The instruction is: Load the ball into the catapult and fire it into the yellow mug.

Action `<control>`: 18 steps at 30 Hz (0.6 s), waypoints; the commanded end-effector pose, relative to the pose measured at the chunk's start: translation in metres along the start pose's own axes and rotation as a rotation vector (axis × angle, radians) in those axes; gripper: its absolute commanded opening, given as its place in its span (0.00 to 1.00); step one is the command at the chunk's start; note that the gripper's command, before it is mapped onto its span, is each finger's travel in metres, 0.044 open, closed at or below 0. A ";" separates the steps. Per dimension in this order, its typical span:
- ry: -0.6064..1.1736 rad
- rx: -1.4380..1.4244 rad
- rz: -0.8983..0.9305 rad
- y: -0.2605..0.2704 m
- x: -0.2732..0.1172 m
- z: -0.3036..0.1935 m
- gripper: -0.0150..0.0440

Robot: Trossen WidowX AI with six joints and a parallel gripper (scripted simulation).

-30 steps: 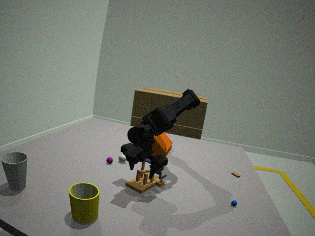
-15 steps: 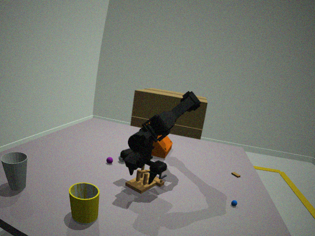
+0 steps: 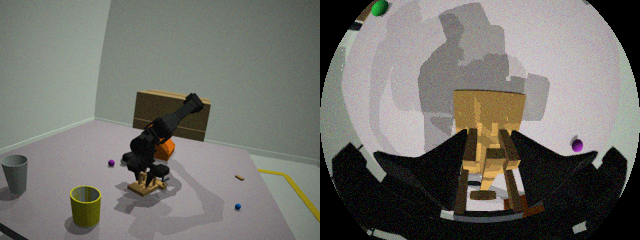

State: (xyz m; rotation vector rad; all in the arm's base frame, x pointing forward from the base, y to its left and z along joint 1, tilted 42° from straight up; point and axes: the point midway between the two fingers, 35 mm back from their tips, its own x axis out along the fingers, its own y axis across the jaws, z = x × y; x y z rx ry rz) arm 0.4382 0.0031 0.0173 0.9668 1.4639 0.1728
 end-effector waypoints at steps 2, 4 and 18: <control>-0.001 -0.002 0.001 0.000 0.000 0.000 0.47; -0.001 -0.002 0.001 0.000 0.000 0.000 0.44; 0.001 0.004 0.000 0.000 -0.045 0.001 0.25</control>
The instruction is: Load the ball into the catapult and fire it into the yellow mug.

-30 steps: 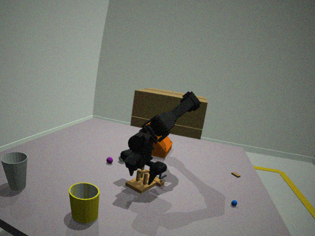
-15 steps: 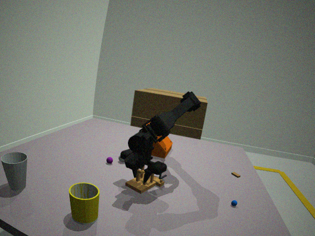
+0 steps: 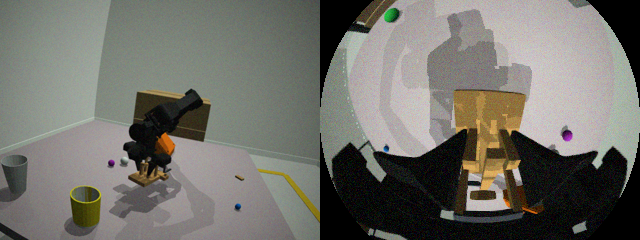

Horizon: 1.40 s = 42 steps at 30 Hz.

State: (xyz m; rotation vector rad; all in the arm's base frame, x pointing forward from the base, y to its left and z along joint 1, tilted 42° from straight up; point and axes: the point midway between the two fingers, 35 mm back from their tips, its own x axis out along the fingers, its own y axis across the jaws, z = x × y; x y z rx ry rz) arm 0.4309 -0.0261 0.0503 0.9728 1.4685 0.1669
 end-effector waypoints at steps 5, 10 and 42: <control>-0.002 -0.004 0.001 0.001 0.008 0.001 0.25; -0.001 -0.003 0.002 0.001 0.016 0.001 0.25; 0.003 -0.014 0.000 0.003 0.043 0.000 0.61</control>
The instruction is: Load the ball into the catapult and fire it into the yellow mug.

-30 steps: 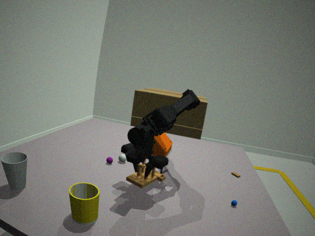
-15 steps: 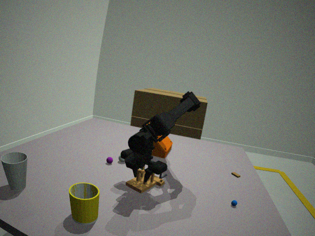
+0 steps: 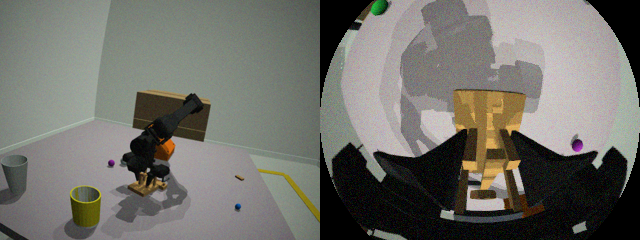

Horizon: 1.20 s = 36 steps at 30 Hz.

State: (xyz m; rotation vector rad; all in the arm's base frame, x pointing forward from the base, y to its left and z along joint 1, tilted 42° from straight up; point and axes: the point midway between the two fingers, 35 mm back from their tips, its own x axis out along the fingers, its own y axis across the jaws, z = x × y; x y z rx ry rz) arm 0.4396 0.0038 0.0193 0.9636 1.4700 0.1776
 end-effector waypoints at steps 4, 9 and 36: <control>-0.001 -0.002 -0.001 0.000 -0.001 0.000 0.79; -0.002 -0.002 -0.003 0.000 -0.024 0.003 1.00; -0.005 0.007 0.003 -0.002 -0.047 -0.001 1.00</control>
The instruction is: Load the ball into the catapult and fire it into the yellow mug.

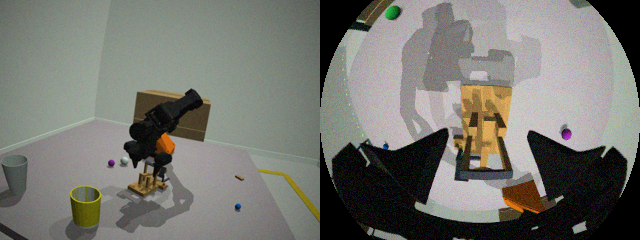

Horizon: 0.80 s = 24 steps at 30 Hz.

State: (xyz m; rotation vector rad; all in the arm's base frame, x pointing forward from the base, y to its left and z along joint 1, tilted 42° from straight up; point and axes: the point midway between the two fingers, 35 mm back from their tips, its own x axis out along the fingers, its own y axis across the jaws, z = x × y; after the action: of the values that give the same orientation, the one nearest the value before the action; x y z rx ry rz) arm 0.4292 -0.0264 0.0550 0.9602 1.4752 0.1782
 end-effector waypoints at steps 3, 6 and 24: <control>-0.009 0.008 0.006 -0.001 0.005 0.002 1.00; -0.009 0.008 0.006 0.000 0.010 0.002 1.00; -0.009 0.008 0.008 0.000 0.039 0.002 1.00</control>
State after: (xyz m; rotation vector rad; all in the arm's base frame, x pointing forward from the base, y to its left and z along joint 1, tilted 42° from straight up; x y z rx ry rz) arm 0.4377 -0.0068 0.0297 0.9639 1.4595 0.1746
